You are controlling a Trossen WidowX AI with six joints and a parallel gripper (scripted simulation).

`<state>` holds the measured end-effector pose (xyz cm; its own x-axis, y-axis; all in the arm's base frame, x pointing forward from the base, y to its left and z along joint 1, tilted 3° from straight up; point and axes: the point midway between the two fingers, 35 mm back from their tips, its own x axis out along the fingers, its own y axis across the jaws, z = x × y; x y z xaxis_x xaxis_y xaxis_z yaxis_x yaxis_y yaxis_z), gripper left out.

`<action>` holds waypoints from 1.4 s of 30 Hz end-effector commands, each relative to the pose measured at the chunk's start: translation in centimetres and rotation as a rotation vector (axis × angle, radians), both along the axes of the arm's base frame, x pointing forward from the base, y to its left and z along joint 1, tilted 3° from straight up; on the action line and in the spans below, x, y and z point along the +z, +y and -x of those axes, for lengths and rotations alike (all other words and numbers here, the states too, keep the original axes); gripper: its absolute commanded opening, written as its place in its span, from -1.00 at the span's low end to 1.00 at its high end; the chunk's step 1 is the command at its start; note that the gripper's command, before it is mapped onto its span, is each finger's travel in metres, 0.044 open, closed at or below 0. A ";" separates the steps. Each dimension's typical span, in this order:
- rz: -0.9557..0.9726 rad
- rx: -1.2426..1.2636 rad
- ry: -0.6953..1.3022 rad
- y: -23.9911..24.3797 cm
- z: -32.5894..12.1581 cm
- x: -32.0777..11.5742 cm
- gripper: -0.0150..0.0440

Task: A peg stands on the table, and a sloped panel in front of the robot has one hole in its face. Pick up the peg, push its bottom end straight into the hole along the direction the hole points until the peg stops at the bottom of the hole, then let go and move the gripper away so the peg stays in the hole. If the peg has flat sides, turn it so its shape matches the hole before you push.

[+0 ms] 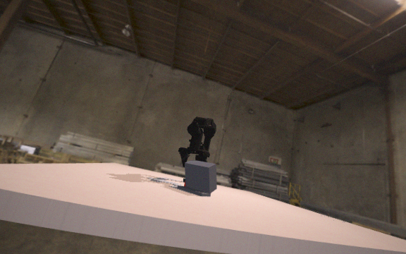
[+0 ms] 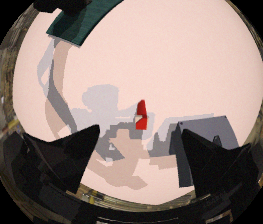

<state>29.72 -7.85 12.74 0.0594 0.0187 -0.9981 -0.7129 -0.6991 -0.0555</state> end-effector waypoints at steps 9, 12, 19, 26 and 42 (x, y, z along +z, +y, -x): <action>-0.005 0.005 0.001 0.1 -0.2 -2.0 1.00; -0.005 0.005 0.001 0.1 -0.2 -2.5 1.00; -0.005 0.005 0.001 0.1 -0.3 -3.6 1.00; -0.005 0.005 0.001 0.2 -0.3 -4.8 1.00; -0.001 0.006 0.002 0.1 -0.2 -5.1 0.11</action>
